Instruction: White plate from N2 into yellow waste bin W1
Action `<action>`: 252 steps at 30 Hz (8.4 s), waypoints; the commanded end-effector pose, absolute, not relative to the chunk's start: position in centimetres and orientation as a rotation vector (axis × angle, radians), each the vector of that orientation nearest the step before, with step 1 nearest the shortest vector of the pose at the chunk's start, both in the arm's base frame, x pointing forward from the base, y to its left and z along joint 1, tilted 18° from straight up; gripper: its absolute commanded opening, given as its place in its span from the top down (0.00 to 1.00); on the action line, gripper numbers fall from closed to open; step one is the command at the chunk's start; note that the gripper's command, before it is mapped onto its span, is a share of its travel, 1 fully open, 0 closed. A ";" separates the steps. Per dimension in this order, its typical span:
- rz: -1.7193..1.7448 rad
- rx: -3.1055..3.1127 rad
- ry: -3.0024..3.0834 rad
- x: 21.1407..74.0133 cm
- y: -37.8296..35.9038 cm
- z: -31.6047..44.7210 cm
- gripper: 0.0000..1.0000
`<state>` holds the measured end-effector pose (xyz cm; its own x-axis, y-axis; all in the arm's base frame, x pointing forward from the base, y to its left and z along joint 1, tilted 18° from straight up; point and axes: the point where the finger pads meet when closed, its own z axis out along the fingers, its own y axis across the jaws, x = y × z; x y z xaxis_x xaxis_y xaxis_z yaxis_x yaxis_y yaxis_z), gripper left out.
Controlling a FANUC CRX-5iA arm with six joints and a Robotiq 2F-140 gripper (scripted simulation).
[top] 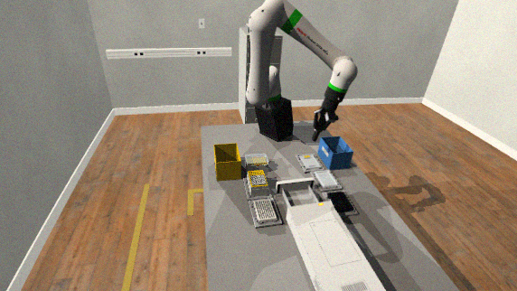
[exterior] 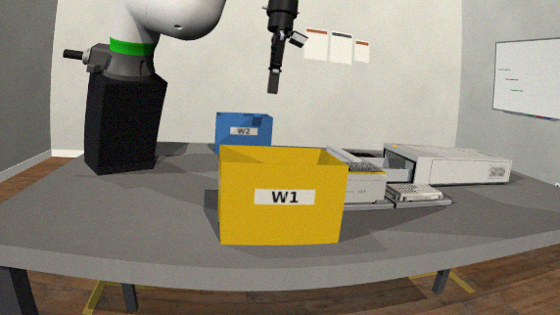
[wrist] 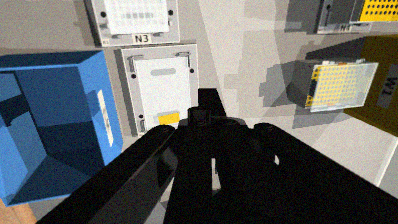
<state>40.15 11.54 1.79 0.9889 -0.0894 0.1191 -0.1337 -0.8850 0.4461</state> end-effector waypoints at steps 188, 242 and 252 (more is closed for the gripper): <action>0.247 2.867 -0.079 67.5 -24.6 4.2 0.30; 0.247 2.867 -0.079 68.4 -26.2 -1.5 0.30; 0.247 2.867 -0.079 68.6 -26.5 -2.5 0.30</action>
